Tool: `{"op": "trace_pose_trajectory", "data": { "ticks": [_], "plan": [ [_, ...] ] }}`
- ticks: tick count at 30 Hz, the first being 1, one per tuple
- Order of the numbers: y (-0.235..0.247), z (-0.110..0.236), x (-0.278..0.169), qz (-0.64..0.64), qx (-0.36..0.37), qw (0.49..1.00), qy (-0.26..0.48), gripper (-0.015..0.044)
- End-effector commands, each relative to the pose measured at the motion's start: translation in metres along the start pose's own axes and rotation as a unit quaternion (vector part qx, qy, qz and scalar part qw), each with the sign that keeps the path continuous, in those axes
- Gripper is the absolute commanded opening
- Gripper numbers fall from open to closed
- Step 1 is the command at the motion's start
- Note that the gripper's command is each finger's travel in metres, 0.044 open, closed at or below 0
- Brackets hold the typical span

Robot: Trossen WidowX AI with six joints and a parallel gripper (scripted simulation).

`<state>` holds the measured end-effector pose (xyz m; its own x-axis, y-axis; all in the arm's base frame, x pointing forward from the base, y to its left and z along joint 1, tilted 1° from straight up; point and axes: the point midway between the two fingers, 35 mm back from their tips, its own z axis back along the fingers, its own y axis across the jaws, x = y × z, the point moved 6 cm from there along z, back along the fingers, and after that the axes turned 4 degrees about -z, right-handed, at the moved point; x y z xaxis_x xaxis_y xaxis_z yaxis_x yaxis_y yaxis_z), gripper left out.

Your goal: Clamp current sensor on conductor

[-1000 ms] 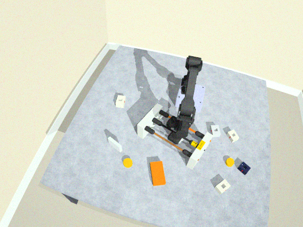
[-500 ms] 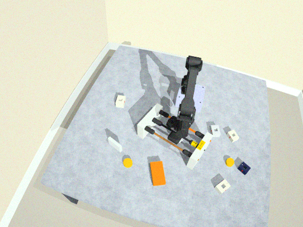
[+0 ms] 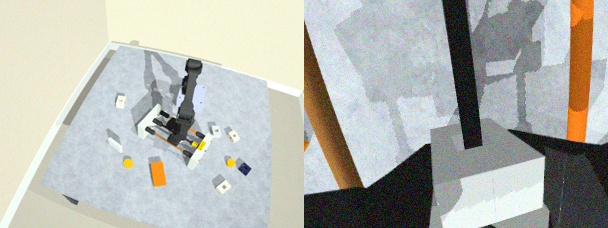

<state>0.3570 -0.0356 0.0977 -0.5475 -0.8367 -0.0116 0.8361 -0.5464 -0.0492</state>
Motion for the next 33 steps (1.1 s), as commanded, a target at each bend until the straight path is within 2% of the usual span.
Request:
{"op": "trace_pose_trajectory", "data": {
  "ticks": [1,8,18,33],
  "plan": [
    [0.0015,0.0006,-0.0007,0.003,-0.008,1.000,0.002,0.0000],
    [0.0016,-0.0045,-0.0005,0.002,-0.006,1.000,0.001,0.0000],
    [0.0010,-0.0008,0.0000,0.000,-0.006,1.000,-0.001,0.0259],
    [0.0010,-0.0008,0.0000,0.000,-0.006,1.000,-0.001,0.0259]
  ]
}}
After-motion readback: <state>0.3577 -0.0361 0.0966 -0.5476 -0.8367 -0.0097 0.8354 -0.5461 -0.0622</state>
